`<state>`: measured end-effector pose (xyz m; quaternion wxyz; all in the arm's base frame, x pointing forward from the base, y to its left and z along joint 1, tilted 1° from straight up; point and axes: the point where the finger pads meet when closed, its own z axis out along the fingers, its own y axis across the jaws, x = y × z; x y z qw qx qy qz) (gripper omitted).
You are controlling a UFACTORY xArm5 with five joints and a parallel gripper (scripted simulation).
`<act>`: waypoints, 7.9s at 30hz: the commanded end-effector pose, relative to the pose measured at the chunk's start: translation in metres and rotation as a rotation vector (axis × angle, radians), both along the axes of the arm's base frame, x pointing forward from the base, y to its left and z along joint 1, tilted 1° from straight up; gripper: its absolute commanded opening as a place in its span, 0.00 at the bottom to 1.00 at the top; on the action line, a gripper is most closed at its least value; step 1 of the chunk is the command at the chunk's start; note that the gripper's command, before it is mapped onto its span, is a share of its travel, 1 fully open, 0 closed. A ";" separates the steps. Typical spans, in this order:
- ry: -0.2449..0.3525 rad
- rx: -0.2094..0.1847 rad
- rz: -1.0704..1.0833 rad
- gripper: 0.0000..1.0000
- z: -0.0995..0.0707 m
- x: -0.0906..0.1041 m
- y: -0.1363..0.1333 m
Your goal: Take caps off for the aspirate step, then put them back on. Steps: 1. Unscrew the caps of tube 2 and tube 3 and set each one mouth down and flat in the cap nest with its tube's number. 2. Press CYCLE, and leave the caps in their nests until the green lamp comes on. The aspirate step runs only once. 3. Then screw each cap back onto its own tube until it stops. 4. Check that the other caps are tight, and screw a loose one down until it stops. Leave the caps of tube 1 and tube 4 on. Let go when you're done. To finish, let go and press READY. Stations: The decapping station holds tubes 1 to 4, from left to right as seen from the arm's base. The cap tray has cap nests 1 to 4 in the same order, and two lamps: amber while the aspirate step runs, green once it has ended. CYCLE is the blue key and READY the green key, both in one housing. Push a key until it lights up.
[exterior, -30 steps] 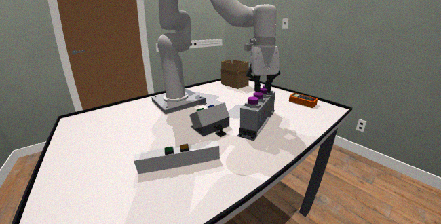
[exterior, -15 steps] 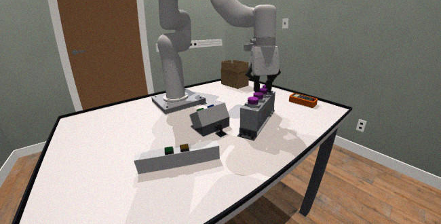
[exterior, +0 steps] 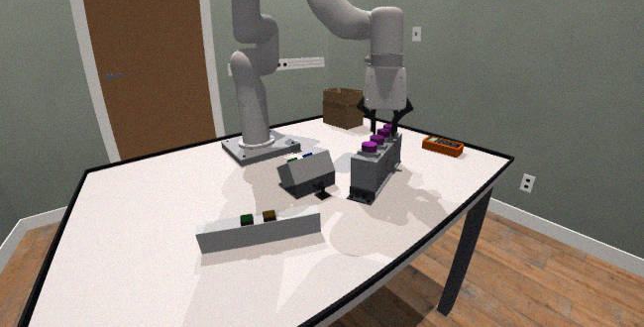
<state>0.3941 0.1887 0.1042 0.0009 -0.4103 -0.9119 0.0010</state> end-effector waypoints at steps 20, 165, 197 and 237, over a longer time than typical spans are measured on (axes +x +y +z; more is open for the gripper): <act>-0.010 -0.004 -1.013 0.46 0.002 0.001 0.001; -0.011 -0.004 -1.100 0.00 0.002 0.001 0.001; -0.006 -0.005 0.113 0.00 0.003 0.001 0.001; -0.007 -0.005 0.079 0.46 0.003 0.001 0.001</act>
